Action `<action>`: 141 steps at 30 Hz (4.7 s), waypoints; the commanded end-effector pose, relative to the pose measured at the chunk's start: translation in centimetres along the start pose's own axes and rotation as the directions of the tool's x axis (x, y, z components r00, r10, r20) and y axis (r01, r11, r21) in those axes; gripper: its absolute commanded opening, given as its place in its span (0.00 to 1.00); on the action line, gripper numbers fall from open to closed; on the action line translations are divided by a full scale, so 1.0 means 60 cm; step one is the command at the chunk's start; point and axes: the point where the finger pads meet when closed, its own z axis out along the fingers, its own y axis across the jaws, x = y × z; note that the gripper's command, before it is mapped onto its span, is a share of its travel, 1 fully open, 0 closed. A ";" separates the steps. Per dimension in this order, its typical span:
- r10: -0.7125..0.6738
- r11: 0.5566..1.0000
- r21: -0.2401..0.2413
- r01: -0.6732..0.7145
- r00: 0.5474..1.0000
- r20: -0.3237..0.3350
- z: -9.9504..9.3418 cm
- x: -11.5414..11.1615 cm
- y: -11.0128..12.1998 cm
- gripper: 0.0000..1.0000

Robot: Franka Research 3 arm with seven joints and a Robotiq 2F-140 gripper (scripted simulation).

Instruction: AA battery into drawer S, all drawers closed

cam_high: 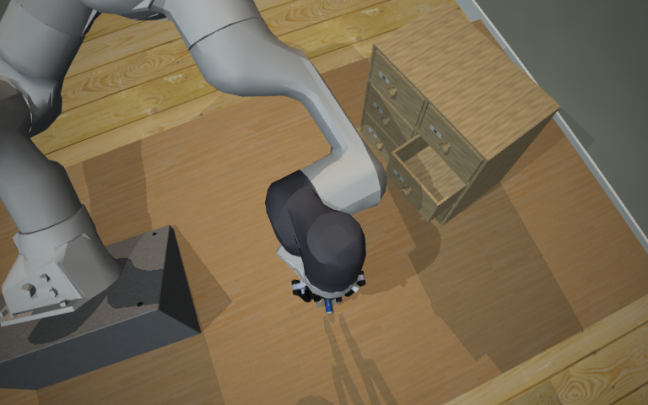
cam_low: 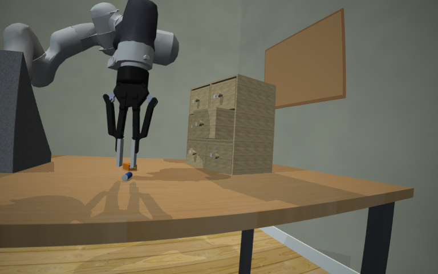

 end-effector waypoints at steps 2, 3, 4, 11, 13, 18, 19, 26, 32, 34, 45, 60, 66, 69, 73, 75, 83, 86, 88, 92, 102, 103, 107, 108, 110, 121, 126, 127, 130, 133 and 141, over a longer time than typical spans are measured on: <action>-0.009 1.000 -0.009 0.009 1.000 0.007 0.008 -0.003 0.006 0.17; -0.009 1.000 -0.009 0.009 1.000 0.007 0.009 -0.003 0.006 0.17; -0.009 1.000 -0.009 0.009 1.000 0.007 0.011 -0.003 0.006 0.17; -0.009 1.000 -0.009 0.009 1.000 0.007 0.012 -0.003 0.006 0.17; -0.009 1.000 -0.009 0.009 1.000 0.007 0.012 -0.003 0.006 0.17; -0.009 1.000 -0.009 0.009 1.000 0.007 0.012 -0.003 0.006 0.17; -0.009 1.000 -0.009 0.009 1.000 0.007 0.012 -0.003 0.006 0.17; -0.009 1.000 -0.009 0.009 1.000 0.007 0.012 -0.003 0.006 0.17; -0.009 1.000 -0.009 0.009 1.000 0.007 0.012 -0.003 0.007 0.17; -0.009 1.000 -0.009 0.009 1.000 0.007 0.012 -0.003 0.007 0.17; -0.009 1.000 -0.009 0.009 1.000 0.007 0.012 -0.003 0.010 0.17; -0.009 1.000 -0.009 0.009 1.000 0.007 0.012 -0.003 0.010 0.17; -0.009 1.000 -0.009 0.009 1.000 0.007 0.012 -0.003 0.009 0.17; -0.009 1.000 -0.009 0.009 1.000 0.007 0.012 -0.003 0.009 0.17; -0.009 1.000 -0.009 0.009 1.000 0.007 0.012 -0.003 0.009 0.17; -0.009 1.000 -0.009 0.009 1.000 0.007 0.012 -0.003 0.009 0.17; -0.009 1.000 -0.009 0.009 1.000 0.007 0.012 -0.003 0.009 0.17; -0.009 1.000 -0.009 0.009 1.000 0.007 0.012 -0.003 0.009 0.17; -0.009 1.000 -0.009 0.009 1.000 0.007 0.012 -0.003 0.009 0.17; -0.009 1.000 -0.009 0.009 1.000 0.007 0.012 -0.003 0.009 0.17; -0.009 1.000 -0.009 0.009 1.000 0.007 0.012 -0.002 0.007 0.17; -0.009 1.000 -0.009 0.009 1.000 0.007 0.012 -0.002 0.007 0.17; -0.009 1.000 -0.009 0.009 1.000 0.007 0.012 -0.002 0.007 0.17; -0.009 1.000 -0.009 0.009 1.000 0.007 0.012 -0.002 0.007 0.17; -0.009 1.000 -0.009 0.009 1.000 0.007 0.012 -0.002 0.007 0.17; -0.009 1.000 -0.009 0.009 1.000 0.007 0.012 -0.002 0.007 0.17; -0.009 1.000 -0.009 0.009 1.000 0.007 0.015 -0.002 0.008 0.17; -0.009 1.000 -0.009 0.009 1.000 0.007 0.017 -0.002 0.008 0.17; -0.009 1.000 -0.009 0.009 1.000 0.007 0.027 -0.003 0.008 0.17; -0.009 1.000 -0.009 0.009 1.000 0.007 0.034 -0.003 0.008 0.17; -0.009 1.000 -0.009 0.009 1.000 0.007 0.047 -0.003 0.008 0.17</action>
